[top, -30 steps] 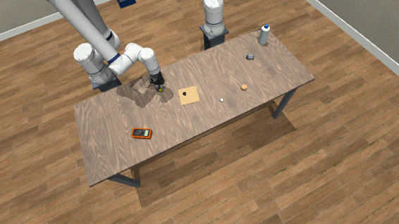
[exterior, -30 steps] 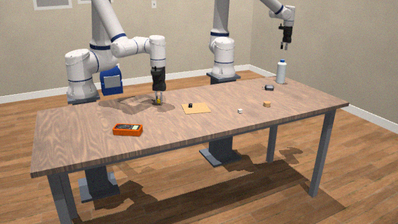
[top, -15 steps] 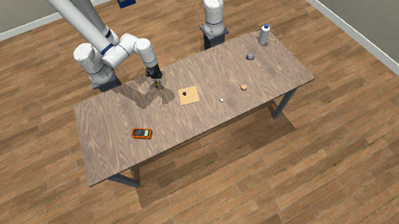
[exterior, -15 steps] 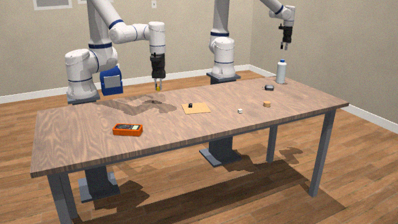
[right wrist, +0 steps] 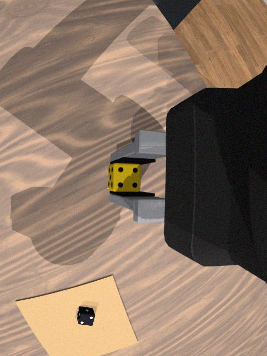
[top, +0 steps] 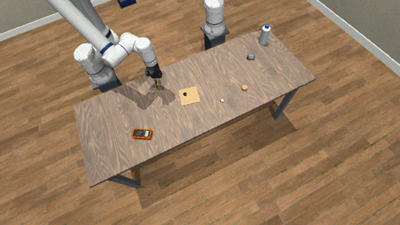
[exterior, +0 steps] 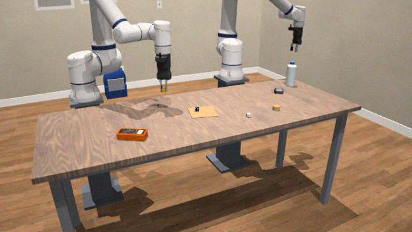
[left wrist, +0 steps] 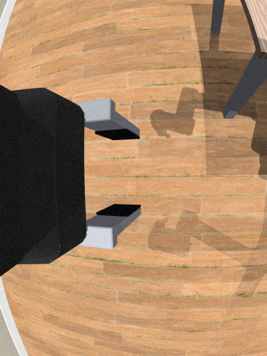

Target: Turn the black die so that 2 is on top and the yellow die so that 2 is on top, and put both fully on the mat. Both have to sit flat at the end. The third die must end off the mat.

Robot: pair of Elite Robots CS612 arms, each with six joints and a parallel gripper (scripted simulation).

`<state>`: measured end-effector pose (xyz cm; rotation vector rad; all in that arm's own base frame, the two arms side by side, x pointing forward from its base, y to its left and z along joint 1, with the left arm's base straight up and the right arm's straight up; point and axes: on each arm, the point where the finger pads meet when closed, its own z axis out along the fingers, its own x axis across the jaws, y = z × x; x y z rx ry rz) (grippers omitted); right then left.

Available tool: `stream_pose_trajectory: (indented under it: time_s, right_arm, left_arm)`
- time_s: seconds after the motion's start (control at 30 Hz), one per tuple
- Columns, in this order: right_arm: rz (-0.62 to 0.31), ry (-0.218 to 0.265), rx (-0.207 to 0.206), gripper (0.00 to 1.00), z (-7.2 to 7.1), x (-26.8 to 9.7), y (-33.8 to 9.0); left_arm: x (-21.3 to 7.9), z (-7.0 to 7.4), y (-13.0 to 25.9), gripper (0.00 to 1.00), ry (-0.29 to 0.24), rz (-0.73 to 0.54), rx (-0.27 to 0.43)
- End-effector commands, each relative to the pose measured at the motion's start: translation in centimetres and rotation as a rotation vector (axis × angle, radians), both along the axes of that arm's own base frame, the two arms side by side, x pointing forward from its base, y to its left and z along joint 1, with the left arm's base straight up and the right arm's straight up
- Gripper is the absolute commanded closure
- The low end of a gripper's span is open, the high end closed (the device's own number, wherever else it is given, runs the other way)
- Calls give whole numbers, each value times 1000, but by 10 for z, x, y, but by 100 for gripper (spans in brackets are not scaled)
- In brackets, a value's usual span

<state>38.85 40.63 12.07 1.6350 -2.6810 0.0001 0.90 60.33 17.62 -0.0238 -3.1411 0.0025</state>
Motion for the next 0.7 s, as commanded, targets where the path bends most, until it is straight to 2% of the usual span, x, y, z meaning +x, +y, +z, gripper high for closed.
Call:
stream_pose_trajectory:
  time_s: [0.0,0.23,0.3,0.67]
  right_arm:
    - [-25,-1,1,60,1,1,0]
    - [-160,-1,1,60,0,2,-1]
    - [-160,-1,1,60,0,2,-1]
    - [-530,-1,0,60,-3,4,-2]
  left_arm:
    - [0,1,1,0,0,0,2]
    - [0,1,1,0,0,0,2]
    - [0,1,1,0,0,0,2]
    - [0,1,1,0,0,0,2]
